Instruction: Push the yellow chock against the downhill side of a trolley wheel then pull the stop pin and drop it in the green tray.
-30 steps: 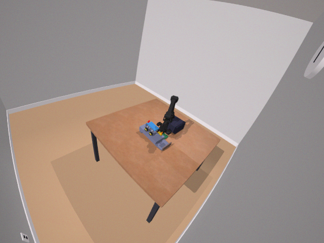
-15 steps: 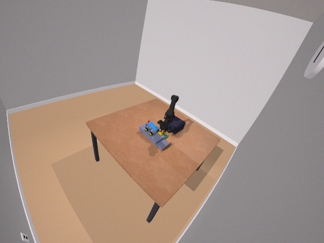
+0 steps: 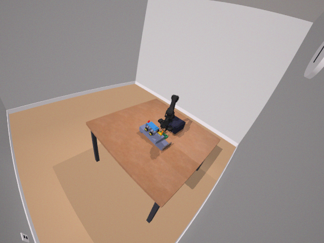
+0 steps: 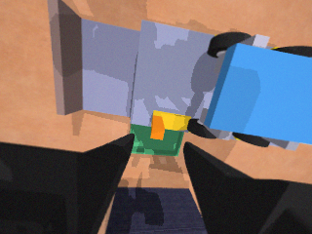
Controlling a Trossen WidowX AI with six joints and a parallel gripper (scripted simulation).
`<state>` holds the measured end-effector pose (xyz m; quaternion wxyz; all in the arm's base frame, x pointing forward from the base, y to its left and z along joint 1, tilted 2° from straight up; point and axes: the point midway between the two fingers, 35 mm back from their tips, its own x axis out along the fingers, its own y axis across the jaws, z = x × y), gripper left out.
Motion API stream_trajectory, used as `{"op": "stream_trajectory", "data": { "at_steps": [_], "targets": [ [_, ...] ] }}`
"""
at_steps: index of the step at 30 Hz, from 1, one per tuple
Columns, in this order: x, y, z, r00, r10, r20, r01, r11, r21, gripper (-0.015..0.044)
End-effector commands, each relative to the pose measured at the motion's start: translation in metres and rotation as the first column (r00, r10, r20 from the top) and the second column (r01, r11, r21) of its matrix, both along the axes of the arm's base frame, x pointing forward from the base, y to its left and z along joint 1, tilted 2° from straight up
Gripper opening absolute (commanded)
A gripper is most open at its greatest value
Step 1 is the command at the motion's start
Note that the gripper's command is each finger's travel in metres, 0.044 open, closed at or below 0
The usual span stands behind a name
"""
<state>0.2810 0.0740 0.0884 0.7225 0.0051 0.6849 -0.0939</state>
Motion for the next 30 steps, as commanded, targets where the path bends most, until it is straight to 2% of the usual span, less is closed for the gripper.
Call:
{"op": "stream_trajectory", "data": {
  "at_steps": [1, 2, 4, 15, 22, 30],
  "targets": [
    [0.011, -0.008, 0.010, 0.996, -0.059, 0.068, 0.059, 0.998, 0.008, 0.0190],
    [0.018, -0.013, 0.016, 0.990, -0.093, 0.109, 0.091, 0.996, 0.015, 0.0190],
    [0.028, -0.020, 0.024, 0.987, -0.054, 0.152, 0.052, 0.999, 0.016, 0.0190],
    [0.032, -0.062, 0.032, 0.938, 0.344, 0.047, -0.338, 0.936, -0.102, 0.0190],
    [0.031, -0.090, 0.037, 0.820, 0.570, -0.059, -0.572, 0.809, -0.134, 0.0190],
    [0.027, -0.122, 0.042, 0.610, 0.770, -0.189, -0.792, 0.599, -0.114, 0.0190]
  ]
}}
